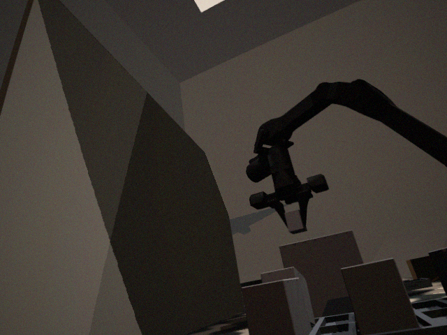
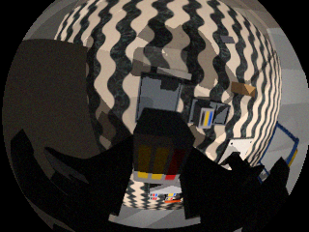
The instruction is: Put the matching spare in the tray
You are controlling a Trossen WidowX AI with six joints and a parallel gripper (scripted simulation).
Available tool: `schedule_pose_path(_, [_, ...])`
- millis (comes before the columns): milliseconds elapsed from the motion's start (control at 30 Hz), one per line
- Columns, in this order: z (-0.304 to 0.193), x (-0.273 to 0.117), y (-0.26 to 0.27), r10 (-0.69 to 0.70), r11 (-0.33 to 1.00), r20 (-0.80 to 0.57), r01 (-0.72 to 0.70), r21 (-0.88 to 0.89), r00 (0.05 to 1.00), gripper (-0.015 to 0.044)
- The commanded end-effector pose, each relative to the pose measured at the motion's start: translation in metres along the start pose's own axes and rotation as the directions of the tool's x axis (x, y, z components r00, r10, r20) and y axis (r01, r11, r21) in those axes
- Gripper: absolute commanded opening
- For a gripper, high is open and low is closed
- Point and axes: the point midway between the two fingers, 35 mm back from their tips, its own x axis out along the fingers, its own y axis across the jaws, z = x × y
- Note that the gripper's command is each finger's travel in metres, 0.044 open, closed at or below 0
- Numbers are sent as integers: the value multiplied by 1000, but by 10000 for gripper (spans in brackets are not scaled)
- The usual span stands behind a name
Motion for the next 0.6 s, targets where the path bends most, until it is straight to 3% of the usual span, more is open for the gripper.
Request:
schedule_pose_path(0, [0,0,2,7,1000,5,-7,6,1000,0])
schedule_pose_path(567, [2,12,5,6,1000,5,-6,6,1000,0])
